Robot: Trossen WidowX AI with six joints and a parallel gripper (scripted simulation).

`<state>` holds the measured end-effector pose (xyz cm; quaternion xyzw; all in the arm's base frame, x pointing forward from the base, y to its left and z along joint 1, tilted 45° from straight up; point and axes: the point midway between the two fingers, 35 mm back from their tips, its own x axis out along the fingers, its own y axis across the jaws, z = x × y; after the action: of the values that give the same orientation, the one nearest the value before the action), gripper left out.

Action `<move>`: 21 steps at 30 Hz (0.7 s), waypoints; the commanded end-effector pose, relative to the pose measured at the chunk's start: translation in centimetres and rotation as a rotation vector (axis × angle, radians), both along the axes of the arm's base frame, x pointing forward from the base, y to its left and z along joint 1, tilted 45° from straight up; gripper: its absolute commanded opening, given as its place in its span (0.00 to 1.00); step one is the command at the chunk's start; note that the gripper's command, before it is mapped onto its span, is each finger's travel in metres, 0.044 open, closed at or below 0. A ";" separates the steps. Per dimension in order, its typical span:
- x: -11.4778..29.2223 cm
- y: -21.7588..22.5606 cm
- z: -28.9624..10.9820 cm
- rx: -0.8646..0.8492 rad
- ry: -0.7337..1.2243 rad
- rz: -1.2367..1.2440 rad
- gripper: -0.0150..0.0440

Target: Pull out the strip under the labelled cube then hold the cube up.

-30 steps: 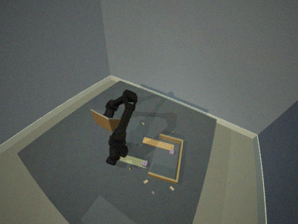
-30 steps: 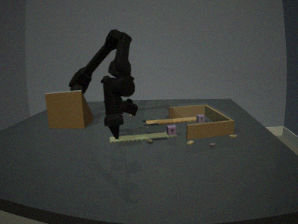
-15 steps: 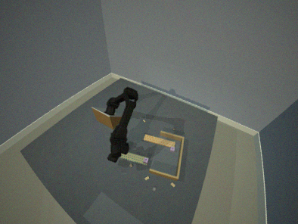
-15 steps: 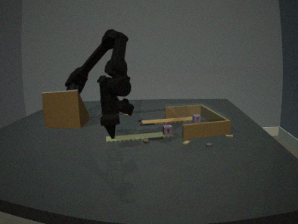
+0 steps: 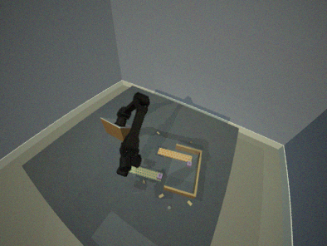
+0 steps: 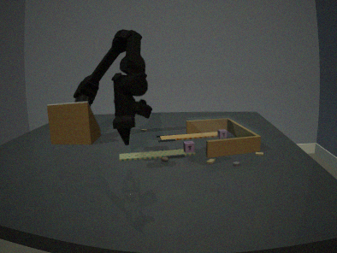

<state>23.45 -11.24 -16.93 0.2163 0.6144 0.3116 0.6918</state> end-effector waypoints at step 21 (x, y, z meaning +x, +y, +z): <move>8.1 -0.3 2.1 0.003 0.009 0.005 1.00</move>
<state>30.40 -11.80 -15.06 0.2122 0.6171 0.3119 0.6906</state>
